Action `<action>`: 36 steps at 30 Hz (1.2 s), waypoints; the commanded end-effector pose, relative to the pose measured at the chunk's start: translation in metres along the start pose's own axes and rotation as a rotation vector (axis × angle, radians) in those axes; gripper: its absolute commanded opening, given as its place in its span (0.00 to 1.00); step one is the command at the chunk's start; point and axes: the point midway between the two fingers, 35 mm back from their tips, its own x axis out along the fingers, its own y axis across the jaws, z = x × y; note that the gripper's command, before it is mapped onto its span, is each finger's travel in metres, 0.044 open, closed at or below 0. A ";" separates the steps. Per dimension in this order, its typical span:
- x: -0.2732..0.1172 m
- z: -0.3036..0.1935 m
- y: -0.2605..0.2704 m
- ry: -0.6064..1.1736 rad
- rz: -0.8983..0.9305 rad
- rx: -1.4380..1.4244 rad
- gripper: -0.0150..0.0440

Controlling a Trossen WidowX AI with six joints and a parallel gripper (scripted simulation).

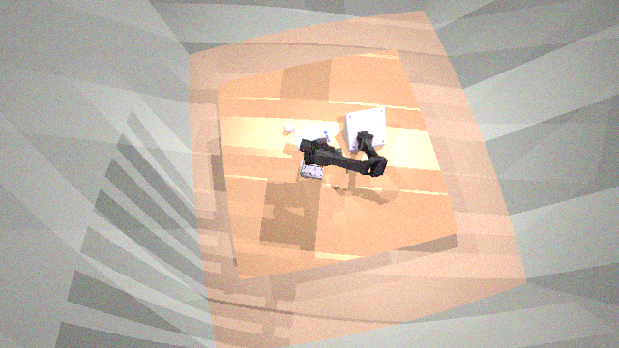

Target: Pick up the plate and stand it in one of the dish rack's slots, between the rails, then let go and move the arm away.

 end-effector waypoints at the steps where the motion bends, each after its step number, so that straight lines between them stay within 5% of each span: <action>1: 0.002 -0.013 -0.011 0.012 -0.001 0.129 0.25; 13: 0.007 -0.025 -0.026 0.002 -0.007 0.273 0.25; 36: 0.074 0.019 -0.021 -0.519 -0.017 -0.156 0.25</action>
